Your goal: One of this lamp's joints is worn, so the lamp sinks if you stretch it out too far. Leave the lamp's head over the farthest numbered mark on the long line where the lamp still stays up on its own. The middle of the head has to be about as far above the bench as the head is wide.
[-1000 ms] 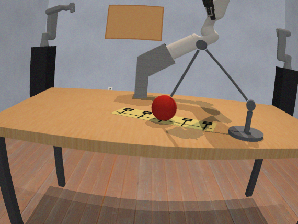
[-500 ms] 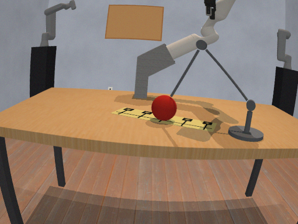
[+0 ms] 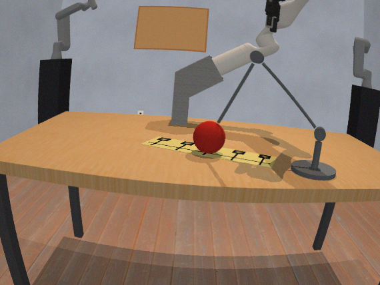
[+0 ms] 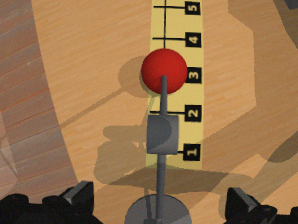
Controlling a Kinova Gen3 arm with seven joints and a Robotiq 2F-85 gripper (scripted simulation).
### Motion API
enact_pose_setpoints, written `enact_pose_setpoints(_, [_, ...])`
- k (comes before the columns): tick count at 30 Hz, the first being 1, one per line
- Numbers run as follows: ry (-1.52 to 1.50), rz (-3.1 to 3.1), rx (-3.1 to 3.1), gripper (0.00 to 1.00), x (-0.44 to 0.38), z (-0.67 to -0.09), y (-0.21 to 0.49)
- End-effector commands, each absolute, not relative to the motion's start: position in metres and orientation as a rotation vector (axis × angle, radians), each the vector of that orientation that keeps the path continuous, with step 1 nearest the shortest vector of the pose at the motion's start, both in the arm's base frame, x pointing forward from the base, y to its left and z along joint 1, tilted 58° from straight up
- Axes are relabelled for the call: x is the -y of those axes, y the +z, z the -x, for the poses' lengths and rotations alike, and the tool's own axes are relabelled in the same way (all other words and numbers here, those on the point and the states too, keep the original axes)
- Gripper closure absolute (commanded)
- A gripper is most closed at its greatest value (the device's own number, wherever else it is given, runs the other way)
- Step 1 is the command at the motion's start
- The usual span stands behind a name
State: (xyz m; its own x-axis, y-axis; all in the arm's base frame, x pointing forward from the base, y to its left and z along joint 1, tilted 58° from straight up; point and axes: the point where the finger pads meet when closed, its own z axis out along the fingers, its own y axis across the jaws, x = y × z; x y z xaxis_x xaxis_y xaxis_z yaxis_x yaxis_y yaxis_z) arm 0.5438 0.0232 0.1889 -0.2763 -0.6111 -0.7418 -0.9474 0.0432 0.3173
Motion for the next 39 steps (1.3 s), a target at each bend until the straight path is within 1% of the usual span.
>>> enact_pose_setpoints(1, [1.099,1.592,-1.934,0.00,-0.039,-0.543,0.187])
enact_pose_setpoints(39, [1.089,1.598,-1.951,0.00,-0.110,-0.532,0.139])
